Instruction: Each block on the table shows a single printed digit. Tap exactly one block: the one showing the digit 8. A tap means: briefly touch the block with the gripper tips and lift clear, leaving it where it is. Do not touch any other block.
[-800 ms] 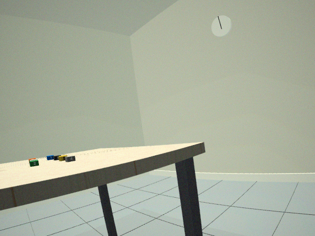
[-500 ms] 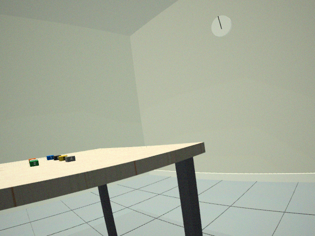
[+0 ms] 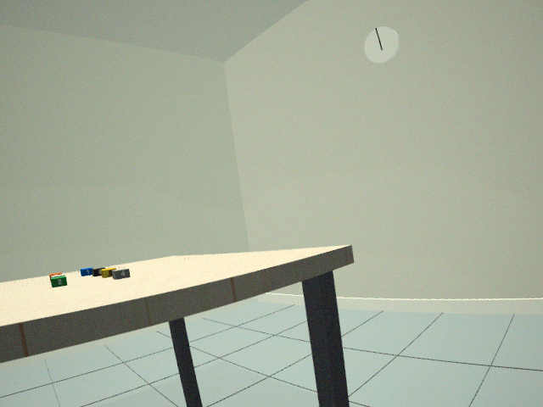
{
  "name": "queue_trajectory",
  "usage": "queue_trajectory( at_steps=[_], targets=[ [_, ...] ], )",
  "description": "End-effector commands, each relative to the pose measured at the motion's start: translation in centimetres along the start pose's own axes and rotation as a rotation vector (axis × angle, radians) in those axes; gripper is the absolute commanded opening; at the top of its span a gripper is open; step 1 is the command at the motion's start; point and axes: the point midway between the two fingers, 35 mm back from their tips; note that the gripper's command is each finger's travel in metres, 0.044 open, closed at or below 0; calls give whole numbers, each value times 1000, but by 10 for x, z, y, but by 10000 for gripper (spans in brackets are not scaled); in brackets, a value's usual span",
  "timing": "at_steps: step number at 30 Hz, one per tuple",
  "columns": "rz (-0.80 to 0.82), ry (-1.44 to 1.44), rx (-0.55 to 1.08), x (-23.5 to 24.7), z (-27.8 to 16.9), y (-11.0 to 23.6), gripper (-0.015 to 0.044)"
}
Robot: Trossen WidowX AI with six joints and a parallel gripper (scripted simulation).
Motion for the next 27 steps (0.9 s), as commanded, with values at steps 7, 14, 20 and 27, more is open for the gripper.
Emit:
queue_trajectory(
  at_steps=[7,14,20,27],
  targets=[
    [384,83,-88,150,148,11,400],
    [689,179,-75,284,219,62,400],
    [949,291,4,399,244,136,400],
    [1226,474,178,512,223,250,400]
  ],
)
Point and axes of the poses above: the point midway between the two fingers, 35 mm back from their tips, its own y axis back along the fingers, its own x axis across the jaws, z = x × y, and after that the axes turned 1 degree about -y, right-handed
